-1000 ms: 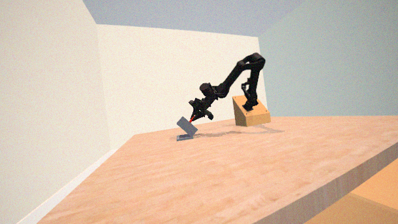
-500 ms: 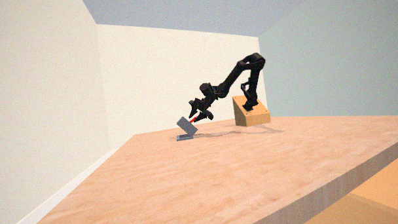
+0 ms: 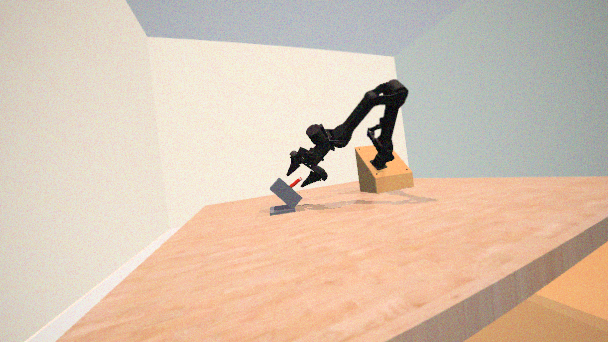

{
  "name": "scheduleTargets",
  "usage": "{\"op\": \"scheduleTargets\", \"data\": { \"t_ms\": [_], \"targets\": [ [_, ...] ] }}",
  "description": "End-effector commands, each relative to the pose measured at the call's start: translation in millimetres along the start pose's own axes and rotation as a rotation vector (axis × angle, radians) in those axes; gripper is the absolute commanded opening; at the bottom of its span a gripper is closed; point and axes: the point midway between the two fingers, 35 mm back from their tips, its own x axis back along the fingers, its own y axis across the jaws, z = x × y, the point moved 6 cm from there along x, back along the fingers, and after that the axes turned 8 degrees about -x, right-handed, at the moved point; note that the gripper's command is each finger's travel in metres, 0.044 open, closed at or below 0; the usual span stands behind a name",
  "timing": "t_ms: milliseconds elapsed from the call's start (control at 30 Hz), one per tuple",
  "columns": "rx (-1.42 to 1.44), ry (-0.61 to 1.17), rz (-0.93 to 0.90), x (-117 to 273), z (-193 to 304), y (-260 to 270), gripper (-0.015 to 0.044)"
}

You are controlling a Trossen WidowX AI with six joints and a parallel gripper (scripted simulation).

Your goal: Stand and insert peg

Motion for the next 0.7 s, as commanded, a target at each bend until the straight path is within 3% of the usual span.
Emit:
{"op": "scheduleTargets", "data": {
  "t_ms": [0, 667],
  "targets": [
    [0.001, 0.001, 0.0, 5.0, -0.2, -0.5, 0.044],
    [0.001, 0.001, 0.002, 29.3, -2.8, -2.2, 0.044]
  ]
}}
